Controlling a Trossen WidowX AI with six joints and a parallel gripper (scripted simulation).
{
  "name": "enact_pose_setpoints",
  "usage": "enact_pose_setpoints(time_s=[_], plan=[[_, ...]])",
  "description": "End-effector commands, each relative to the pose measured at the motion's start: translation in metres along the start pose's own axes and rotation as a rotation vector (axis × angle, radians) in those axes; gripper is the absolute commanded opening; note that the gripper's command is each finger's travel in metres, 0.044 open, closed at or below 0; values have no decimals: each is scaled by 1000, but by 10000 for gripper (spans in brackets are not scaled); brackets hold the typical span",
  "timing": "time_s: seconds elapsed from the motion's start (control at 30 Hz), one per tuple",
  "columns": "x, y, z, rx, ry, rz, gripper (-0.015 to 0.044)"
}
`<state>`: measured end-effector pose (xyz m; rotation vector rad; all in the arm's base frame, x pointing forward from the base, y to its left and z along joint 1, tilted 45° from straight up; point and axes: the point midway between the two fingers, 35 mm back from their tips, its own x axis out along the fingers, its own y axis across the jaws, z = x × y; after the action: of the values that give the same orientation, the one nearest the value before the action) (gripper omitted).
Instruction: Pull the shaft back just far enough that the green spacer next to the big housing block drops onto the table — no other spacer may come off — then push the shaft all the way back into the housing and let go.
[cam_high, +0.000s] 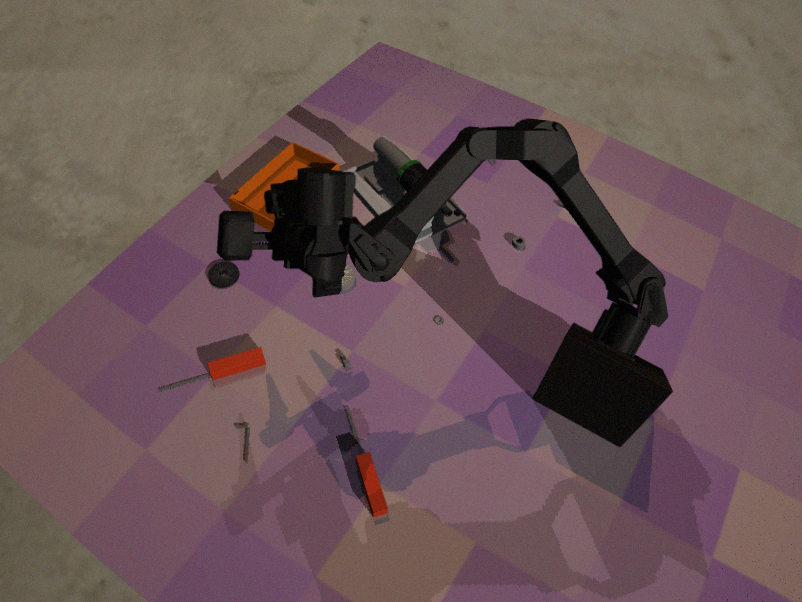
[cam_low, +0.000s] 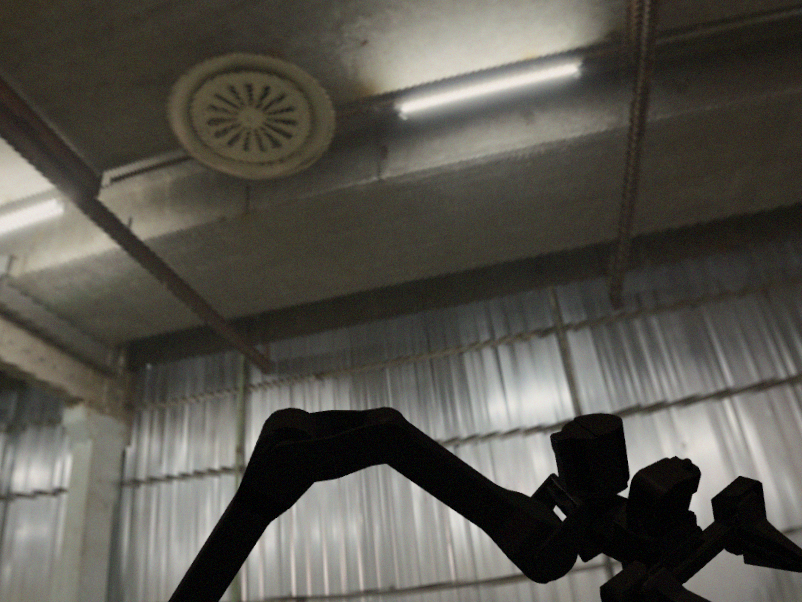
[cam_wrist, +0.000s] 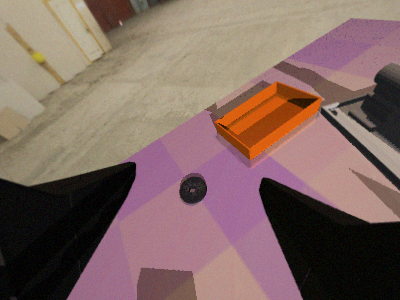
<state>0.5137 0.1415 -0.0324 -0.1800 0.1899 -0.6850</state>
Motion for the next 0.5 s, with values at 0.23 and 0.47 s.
enact_pose_setpoints(time_s=[0.23, 0.47], plan=[[33, -78, 41, 633, 35, -54, 440], [45, -148, 60, 1161, 39, -118, 440]])
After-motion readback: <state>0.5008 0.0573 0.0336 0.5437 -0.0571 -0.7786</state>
